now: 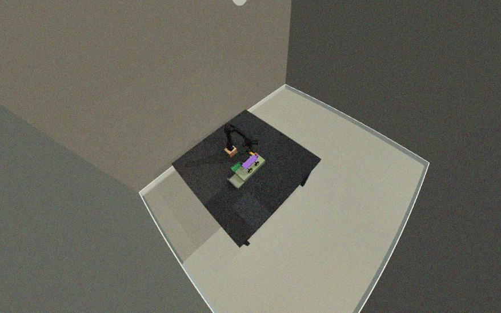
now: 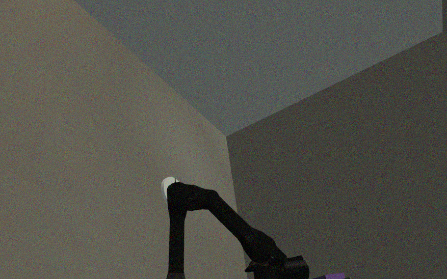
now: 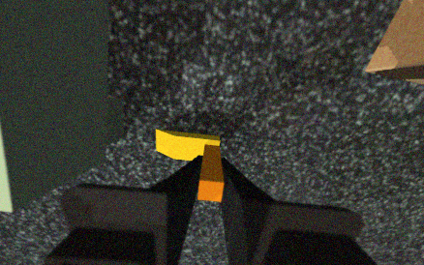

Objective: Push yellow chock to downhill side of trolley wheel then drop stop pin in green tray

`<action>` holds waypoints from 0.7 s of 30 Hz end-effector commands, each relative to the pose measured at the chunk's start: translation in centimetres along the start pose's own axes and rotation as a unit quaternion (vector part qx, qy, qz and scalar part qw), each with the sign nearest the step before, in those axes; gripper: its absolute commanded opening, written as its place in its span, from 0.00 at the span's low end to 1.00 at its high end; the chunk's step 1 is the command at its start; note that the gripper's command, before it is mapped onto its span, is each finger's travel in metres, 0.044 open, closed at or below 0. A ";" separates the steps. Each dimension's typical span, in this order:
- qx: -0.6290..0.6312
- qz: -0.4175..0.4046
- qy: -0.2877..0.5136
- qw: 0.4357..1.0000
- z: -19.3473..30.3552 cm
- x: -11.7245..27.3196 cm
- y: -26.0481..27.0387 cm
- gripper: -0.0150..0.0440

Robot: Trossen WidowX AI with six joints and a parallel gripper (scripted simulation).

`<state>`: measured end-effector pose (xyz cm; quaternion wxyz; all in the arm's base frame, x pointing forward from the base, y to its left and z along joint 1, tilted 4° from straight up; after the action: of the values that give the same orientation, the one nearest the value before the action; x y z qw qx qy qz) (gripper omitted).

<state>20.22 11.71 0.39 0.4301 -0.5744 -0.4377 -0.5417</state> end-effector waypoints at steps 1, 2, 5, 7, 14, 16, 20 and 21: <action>0.000 -0.004 0.001 1.000 0.1 1.5 0.1 0.25; 0.001 -0.004 0.001 1.000 0.1 1.8 0.0 0.25; 0.001 -0.004 0.001 1.000 0.0 2.8 -0.1 0.25; 0.001 -0.004 0.001 1.000 0.0 3.4 -0.1 0.25; 0.001 -0.004 0.001 1.000 0.0 6.0 -0.2 0.25; 0.001 -0.004 0.001 1.000 0.0 6.6 -0.2 0.25; 0.001 -0.004 0.001 1.000 0.0 8.0 -0.2 0.25; 0.001 -0.004 0.001 1.000 0.0 8.3 -0.3 0.25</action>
<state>20.10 12.00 7.62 0.4311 -0.5724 -0.4393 -0.5418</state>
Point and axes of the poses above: the point midway between the two fingers, 35 mm back from their tips, its own x axis back along the fingers, its own y axis across the jaws, z = x × y, the point moved 2 cm from there along x, back along the fingers, and after that the axes turned 9 degrees about -x, right-handed, at the moved point
